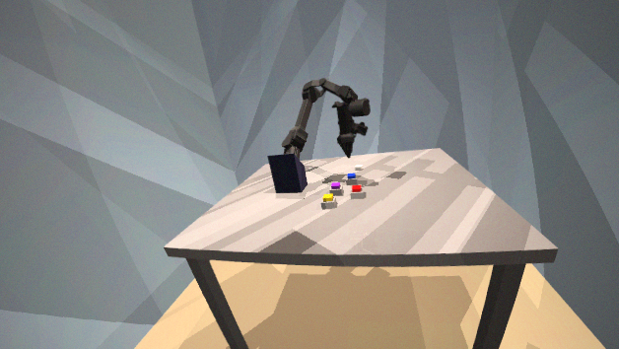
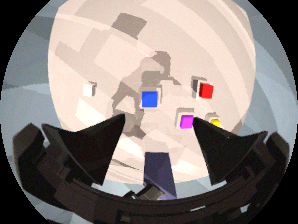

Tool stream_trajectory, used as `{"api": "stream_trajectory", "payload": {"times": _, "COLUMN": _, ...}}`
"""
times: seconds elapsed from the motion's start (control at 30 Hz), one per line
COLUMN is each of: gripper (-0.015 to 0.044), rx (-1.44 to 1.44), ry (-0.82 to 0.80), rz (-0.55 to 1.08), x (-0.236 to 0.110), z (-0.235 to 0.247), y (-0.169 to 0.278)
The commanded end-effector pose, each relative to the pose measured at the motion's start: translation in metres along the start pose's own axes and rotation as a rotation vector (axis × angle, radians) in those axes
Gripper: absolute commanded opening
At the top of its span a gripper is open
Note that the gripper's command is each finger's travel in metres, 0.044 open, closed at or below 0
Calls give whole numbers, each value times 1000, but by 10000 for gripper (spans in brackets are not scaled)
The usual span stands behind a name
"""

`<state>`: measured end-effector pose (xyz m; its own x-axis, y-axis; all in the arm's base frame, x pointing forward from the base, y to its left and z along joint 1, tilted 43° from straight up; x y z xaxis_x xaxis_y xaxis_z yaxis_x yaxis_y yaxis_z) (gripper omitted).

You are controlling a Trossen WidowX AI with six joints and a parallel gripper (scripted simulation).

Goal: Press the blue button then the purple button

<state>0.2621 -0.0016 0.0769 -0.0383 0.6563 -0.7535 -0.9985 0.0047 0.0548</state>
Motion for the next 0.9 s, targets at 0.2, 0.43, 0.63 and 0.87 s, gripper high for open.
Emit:
{"api": "stream_trajectory", "payload": {"times": 0.2, "gripper": 295, "rx": -26, "ry": -32, "rz": 22, "x": 42, "z": 10, "y": 4}}
{"api": "stream_trajectory", "payload": {"times": 0.43, "gripper": 111, "rx": -26, "ry": -35, "rz": 23, "x": 64, "z": 11, "y": 7}}
{"api": "stream_trajectory", "payload": {"times": 0.63, "gripper": 20, "rx": -26, "ry": -35, "rz": 23, "x": 64, "z": 11, "y": 7}}
{"api": "stream_trajectory", "payload": {"times": 0.87, "gripper": 20, "rx": -26, "ry": -35, "rz": 23, "x": 64, "z": 11, "y": 7}}
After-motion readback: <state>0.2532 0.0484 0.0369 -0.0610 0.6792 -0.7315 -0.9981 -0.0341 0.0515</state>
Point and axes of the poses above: the point midway between the two fingers, 35 mm back from their tips, its own x axis out along the fingers, its own z axis across the jaws, y = z × x, the point moved 4 cm from there along -x, back along the fingers, and after that the axes turned 10 degrees about x, right-handed, at the moved point
